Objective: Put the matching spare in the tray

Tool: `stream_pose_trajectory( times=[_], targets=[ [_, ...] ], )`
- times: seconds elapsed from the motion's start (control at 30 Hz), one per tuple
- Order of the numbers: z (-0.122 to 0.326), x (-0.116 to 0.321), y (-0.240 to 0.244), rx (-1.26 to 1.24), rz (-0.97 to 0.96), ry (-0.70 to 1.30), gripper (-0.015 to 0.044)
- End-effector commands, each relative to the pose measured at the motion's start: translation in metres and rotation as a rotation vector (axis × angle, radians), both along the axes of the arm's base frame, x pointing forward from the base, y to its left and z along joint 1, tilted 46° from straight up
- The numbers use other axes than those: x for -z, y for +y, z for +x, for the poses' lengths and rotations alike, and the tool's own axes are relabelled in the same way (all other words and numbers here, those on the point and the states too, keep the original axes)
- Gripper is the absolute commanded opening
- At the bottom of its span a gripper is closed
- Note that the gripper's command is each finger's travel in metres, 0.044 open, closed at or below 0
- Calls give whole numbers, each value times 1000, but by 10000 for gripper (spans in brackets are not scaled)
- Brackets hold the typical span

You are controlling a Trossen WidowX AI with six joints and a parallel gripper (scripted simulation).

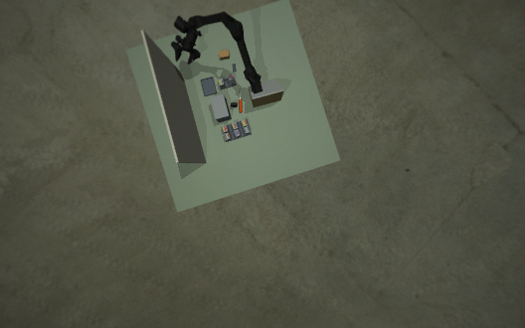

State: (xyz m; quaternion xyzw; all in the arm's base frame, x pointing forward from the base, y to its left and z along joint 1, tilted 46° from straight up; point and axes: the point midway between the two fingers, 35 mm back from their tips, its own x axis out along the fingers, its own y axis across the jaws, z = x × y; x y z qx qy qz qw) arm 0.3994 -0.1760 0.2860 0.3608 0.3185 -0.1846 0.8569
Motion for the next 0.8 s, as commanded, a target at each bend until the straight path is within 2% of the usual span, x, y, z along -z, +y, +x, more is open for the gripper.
stream_pose_trajectory(
  times=[0.0, 0.2, 0.4, 0.67, 0.77],
  targets=[
    [17, 53, 47, -41, -6, 218, 440],
    [17, 117, 128, -151, -132, 527, 440],
    [-3, 166, 198, -277, -392, 806, 440],
    [-17, 210, 253, -405, -844, 1074, 440],
    [-19, 217, 263, -430, -937, 1107, 440]
  ],
)
